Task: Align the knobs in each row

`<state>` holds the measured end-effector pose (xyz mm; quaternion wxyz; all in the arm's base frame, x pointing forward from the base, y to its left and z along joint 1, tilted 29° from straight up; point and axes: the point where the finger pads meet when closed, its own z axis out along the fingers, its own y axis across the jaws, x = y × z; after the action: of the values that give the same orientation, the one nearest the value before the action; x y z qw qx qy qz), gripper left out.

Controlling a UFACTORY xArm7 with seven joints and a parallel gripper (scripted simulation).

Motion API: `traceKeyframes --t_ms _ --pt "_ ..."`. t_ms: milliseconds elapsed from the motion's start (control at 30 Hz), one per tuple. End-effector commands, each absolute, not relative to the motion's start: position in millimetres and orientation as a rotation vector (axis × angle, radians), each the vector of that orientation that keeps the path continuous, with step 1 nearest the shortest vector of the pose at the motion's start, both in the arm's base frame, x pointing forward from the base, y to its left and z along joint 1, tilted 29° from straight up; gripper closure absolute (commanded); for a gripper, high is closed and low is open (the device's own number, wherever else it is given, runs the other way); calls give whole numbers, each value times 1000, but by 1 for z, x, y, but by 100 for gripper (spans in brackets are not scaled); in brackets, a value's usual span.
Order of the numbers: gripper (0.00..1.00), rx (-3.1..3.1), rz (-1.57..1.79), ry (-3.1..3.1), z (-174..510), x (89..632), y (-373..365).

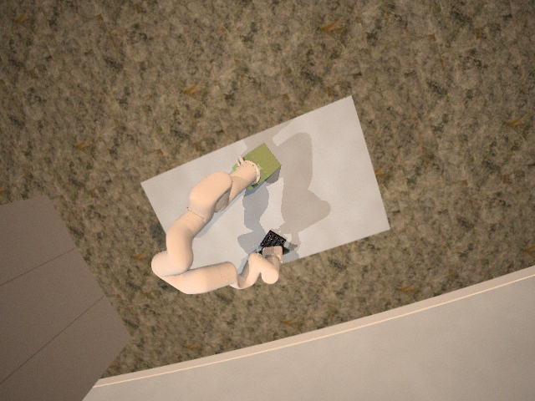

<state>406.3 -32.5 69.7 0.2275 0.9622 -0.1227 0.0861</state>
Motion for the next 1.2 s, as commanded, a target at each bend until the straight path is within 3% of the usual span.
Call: traceKeyframes --t_ms 0,967,1000,1167 --pt "0 2618 302 -540 69 412 -23" --pt "0 2400 482 -1324 61 429 12" --pt "81 2400 482 -1324 61 429 12" --pt "81 2400 482 -1324 61 429 12"
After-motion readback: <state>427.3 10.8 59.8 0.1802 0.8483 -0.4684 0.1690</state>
